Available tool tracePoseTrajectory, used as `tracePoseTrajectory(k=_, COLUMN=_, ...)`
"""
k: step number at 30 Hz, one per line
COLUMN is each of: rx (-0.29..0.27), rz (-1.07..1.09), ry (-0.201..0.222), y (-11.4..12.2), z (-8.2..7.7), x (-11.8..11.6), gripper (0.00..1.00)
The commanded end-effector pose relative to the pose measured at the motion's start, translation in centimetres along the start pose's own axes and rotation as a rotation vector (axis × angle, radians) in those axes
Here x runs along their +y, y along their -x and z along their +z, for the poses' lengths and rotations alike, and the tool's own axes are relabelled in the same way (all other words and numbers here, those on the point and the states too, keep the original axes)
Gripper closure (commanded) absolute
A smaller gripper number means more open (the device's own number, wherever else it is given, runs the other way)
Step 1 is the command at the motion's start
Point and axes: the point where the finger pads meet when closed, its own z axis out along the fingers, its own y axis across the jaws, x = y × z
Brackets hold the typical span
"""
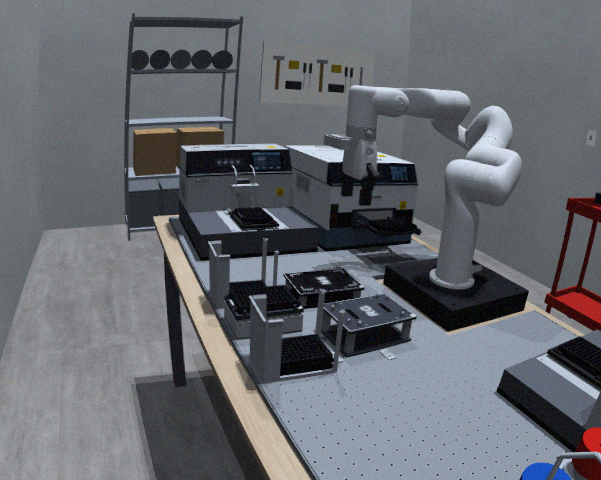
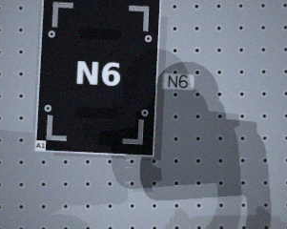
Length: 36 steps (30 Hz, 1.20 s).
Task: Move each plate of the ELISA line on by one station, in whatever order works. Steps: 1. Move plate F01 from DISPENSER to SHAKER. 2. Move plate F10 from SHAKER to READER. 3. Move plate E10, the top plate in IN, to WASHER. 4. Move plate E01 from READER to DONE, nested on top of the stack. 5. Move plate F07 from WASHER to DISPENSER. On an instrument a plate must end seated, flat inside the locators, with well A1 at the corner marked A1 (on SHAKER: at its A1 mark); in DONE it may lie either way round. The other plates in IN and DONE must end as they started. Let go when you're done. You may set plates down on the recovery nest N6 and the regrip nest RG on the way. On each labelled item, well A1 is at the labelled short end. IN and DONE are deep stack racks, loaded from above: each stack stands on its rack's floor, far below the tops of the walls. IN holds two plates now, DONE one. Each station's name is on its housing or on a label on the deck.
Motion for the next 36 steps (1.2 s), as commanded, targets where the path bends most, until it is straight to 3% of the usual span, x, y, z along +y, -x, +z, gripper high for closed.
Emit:
tracePoseTrajectory(k=1, rx=0.003, rz=0.001, ry=0.002, y=0.5, z=-0.1, x=1.2, gripper=0.0)
tracePoseTrajectory(k=19, rx=0.003, rz=0.0, ry=0.002, y=3.5, z=-0.1, x=5.6, gripper=0.0)
tracePoseTrajectory(k=36, rx=0.002, rz=-0.001, ry=0.002, y=8.0, z=-0.1, x=6.6, gripper=0.0)
